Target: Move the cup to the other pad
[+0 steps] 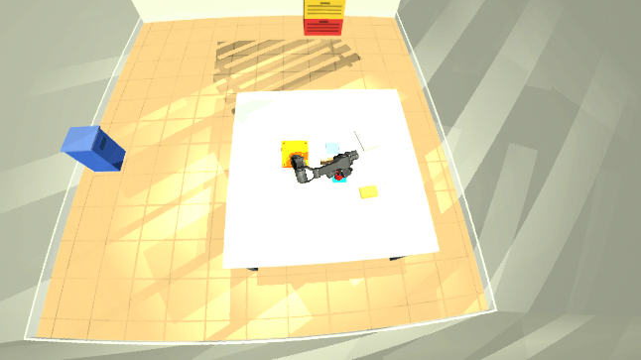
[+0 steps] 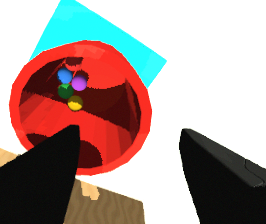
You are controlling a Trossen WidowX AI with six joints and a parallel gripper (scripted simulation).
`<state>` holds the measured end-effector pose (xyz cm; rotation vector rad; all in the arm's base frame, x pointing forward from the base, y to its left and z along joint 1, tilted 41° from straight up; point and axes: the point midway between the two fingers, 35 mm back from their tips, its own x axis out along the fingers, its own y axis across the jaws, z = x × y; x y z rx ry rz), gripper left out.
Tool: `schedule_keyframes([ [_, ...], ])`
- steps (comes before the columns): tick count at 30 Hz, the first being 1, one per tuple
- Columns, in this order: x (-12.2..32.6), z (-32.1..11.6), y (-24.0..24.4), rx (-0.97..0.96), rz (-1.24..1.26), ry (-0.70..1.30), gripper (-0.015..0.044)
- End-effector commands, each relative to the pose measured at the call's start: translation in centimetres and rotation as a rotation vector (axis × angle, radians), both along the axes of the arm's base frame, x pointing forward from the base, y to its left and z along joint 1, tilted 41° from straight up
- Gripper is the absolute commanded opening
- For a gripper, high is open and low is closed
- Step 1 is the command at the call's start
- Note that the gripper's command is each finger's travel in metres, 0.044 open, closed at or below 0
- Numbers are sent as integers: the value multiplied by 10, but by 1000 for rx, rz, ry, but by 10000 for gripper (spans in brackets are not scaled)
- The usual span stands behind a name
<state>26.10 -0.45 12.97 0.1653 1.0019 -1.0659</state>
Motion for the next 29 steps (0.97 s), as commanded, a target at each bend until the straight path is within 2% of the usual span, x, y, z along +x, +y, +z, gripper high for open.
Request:
schedule_keyframes([
  [1,0,0,0,0,1,1,312],
  [6,0,3,3,0,6,4,440],
  [23,-4,44,39,-7,50,35,440],
  [29,-4,44,38,-7,55,29,440],
])
